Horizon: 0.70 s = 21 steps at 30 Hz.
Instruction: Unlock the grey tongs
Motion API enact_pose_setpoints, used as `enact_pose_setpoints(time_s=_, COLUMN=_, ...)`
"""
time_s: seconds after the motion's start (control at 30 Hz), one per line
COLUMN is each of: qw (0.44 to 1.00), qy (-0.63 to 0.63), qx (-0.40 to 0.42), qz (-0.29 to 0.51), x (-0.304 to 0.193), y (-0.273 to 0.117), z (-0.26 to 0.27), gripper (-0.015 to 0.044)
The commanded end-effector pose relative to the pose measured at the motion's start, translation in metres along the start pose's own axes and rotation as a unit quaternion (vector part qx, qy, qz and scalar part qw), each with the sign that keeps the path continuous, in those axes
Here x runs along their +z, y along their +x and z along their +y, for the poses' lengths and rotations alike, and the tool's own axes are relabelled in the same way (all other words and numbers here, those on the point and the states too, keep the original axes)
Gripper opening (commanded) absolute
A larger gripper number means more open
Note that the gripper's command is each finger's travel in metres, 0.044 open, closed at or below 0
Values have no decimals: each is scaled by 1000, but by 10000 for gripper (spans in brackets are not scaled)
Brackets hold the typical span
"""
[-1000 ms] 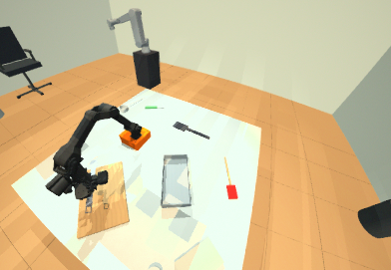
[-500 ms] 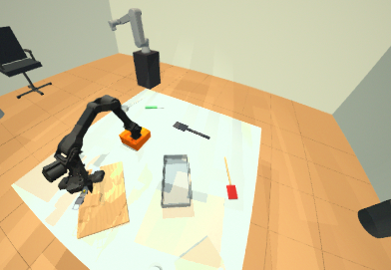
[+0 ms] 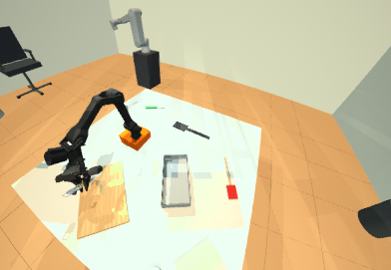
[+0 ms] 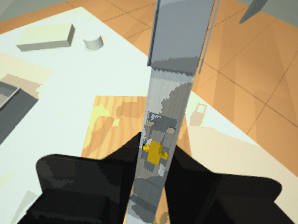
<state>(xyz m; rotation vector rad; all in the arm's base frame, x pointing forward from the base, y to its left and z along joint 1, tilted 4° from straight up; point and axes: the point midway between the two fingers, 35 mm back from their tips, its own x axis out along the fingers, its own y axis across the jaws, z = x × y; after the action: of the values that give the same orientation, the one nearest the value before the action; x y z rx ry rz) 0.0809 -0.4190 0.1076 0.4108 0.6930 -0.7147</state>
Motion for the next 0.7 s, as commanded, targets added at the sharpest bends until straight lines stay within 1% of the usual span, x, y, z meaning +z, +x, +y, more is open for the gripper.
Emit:
enact_pose_setpoints(time_s=0.0, qw=999, qy=-5, qx=5, qz=-50, x=4, y=-11, z=2, gripper=-150)
enact_pose_setpoints(time_s=0.53, qw=977, qy=-52, qx=24, qz=-206, x=6, y=-56, z=19, gripper=-150)
enact_pose_setpoints(time_s=0.67, qw=974, qy=-59, qx=26, qz=-219, x=5, y=-61, z=22, gripper=-150)
